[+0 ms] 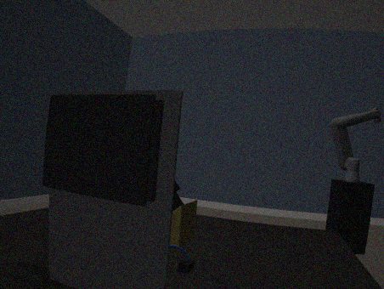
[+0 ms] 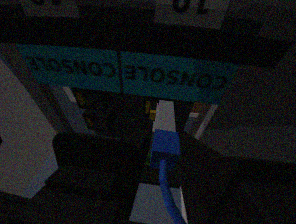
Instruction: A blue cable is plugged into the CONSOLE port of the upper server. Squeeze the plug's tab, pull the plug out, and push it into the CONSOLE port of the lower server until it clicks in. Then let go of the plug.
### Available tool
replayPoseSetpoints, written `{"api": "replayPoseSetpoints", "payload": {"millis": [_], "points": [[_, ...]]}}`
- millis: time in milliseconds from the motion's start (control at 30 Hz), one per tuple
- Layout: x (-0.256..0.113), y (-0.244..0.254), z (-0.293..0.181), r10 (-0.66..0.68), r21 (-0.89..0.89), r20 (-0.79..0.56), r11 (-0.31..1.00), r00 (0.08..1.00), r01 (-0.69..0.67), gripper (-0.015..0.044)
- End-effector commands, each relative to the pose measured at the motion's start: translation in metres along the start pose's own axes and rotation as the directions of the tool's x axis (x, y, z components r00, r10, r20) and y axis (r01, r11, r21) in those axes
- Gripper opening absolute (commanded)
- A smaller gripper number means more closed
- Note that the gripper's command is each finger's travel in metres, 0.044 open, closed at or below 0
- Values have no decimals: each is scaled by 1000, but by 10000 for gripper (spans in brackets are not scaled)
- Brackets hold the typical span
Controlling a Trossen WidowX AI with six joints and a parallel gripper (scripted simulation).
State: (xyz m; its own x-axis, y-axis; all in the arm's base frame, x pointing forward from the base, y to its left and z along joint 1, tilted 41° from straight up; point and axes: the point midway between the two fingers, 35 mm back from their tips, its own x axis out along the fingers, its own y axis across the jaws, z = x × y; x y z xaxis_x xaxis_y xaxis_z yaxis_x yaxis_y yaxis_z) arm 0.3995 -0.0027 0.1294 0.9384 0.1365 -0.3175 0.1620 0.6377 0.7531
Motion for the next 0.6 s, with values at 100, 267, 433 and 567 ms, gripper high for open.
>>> {"api": "replayPoseSetpoints", "payload": {"millis": [100, 267, 433, 567], "points": [[2, 3, 2, 13, -9, 2, 1000, 1000, -13, 0], [3, 3, 2, 13, -9, 2, 1000, 1000, -13, 0], [4, 3, 3, 13, -9, 2, 1000, 1000, -13, 0], [5, 3, 3, 14, -9, 2, 1000, 1000, -14, 0]]}}
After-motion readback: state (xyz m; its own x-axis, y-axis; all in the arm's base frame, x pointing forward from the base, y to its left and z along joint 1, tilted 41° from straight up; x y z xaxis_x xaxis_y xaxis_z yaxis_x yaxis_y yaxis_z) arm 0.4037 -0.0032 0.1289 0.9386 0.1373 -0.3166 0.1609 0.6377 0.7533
